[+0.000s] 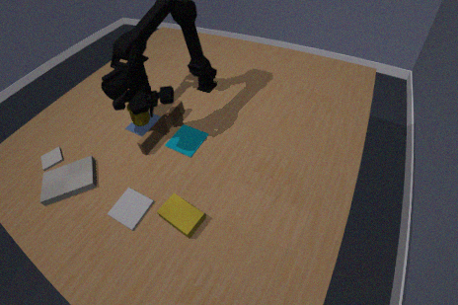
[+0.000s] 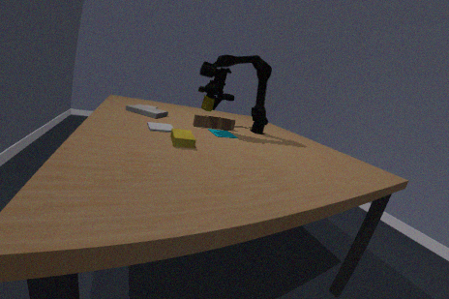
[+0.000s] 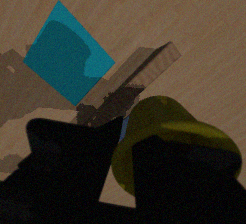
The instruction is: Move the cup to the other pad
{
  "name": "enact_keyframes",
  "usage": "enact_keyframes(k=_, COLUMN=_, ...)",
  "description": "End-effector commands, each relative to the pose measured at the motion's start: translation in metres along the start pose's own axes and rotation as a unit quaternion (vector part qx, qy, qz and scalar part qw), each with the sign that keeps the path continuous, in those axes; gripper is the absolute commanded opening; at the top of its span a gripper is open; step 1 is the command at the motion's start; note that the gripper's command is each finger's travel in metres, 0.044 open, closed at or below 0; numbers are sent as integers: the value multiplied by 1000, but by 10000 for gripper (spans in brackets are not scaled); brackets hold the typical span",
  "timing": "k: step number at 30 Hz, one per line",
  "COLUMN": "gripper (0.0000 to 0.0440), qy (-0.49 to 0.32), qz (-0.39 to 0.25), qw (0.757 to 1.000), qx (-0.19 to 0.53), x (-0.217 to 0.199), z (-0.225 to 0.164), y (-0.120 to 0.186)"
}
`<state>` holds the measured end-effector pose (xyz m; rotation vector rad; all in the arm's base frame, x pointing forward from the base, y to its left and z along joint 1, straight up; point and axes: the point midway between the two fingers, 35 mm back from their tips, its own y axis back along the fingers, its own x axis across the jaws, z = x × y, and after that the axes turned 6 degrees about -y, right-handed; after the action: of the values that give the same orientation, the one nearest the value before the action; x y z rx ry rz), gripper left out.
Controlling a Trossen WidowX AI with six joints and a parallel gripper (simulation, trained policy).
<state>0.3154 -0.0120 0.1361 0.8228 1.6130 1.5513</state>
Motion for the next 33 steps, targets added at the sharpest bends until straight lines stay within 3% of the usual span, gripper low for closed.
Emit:
enact_keyframes(k=1, gripper=0, qy=5, qz=-3, qw=1000, qx=-13, x=7, z=11, y=7)
enact_keyframes(k=19, gripper=0, qy=37, qz=-15, qw=998, qx=-48, x=60, z=49, y=16)
enact_keyframes(k=33, gripper=0, qy=52, qz=-16, qw=997, qx=-60, x=106, z=64, y=4)
